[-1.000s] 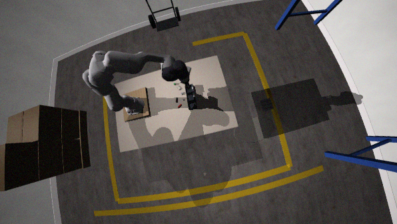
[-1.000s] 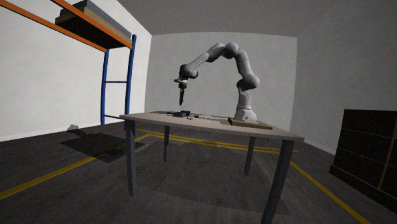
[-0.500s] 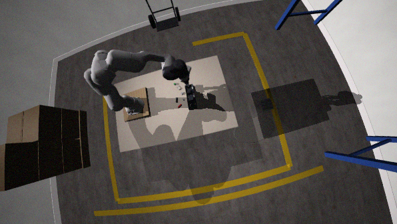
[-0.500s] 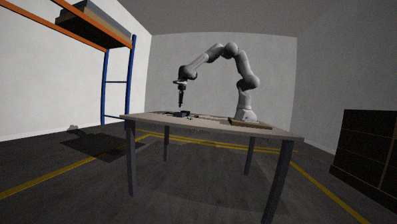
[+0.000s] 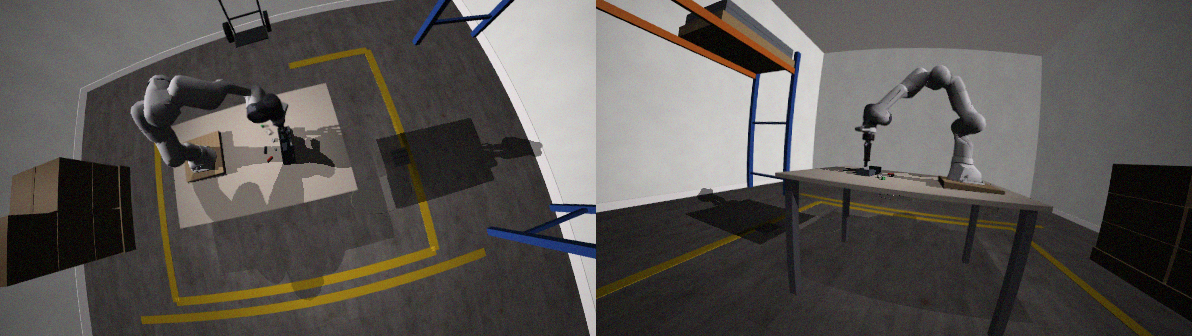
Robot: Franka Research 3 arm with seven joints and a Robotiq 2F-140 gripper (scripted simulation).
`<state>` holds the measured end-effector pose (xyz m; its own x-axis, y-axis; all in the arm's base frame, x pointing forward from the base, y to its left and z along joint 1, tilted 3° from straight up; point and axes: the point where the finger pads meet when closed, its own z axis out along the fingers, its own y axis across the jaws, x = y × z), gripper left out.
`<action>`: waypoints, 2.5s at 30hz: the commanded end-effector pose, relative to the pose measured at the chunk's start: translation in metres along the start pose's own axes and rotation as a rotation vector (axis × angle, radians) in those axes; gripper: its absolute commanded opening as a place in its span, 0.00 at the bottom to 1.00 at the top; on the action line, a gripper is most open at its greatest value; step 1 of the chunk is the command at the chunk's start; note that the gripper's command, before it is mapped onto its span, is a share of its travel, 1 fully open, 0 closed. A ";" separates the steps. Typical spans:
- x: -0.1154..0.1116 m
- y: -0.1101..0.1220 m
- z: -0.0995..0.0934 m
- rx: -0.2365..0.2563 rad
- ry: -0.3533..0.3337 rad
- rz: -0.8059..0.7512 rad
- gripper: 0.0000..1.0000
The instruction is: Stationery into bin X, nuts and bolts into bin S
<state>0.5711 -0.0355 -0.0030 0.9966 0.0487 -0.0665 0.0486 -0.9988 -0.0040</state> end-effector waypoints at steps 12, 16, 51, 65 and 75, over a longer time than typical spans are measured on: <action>0.003 0.000 0.007 0.001 0.012 -0.005 0.05; 0.003 0.000 0.007 0.001 0.012 -0.005 0.05; 0.003 0.000 0.007 0.001 0.012 -0.005 0.05; 0.003 0.000 -0.004 0.001 0.012 -0.005 0.05; 0.003 0.000 -0.014 0.001 0.012 -0.005 0.05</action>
<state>0.5771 -0.0341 0.0085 0.9972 0.0575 -0.0479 0.0573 -0.9983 -0.0071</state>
